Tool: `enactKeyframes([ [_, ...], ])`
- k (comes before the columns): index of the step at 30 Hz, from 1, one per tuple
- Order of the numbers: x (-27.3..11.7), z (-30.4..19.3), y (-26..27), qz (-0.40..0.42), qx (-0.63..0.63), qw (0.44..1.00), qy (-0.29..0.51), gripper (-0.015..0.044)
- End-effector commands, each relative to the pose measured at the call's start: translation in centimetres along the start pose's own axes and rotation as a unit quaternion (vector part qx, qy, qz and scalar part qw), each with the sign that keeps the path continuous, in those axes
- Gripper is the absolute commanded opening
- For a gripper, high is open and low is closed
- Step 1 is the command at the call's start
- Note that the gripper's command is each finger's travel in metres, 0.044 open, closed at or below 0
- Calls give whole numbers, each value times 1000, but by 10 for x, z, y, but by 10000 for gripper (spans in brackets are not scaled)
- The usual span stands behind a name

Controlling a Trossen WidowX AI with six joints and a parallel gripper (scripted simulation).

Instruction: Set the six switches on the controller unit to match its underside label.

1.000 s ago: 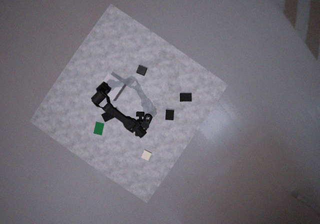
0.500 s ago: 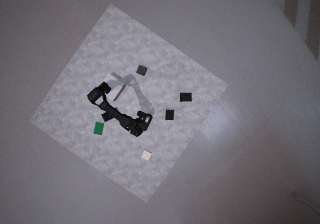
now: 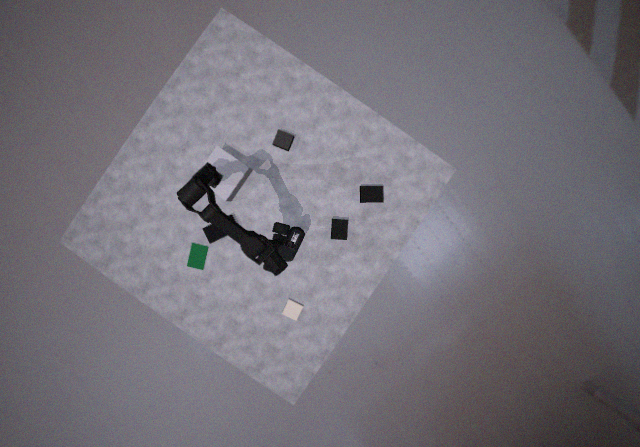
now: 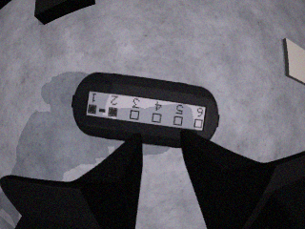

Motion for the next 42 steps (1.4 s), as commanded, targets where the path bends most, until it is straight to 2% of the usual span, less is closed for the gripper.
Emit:
enactKeyframes([
  [1, 2, 8, -7, -4, -80, 997, 22, 210],
  [10, 8, 27, -22, 14, -322, 943, 84, 440],
  [23, 15, 42, -40, 88, -616, 769, 147, 440],
  [42, 33, 37, -41, 88, -619, 766, 147, 440],
])
Point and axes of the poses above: the point midway between the two fingers, 35 mm back from their tips, its own x axis out along the fingers, its own y axis across the jaws, z = x × y, the point moved 5 cm from there along -x, back along the fingers, and after that the axes turned 14 degrees about x, right-handed, at the moved point
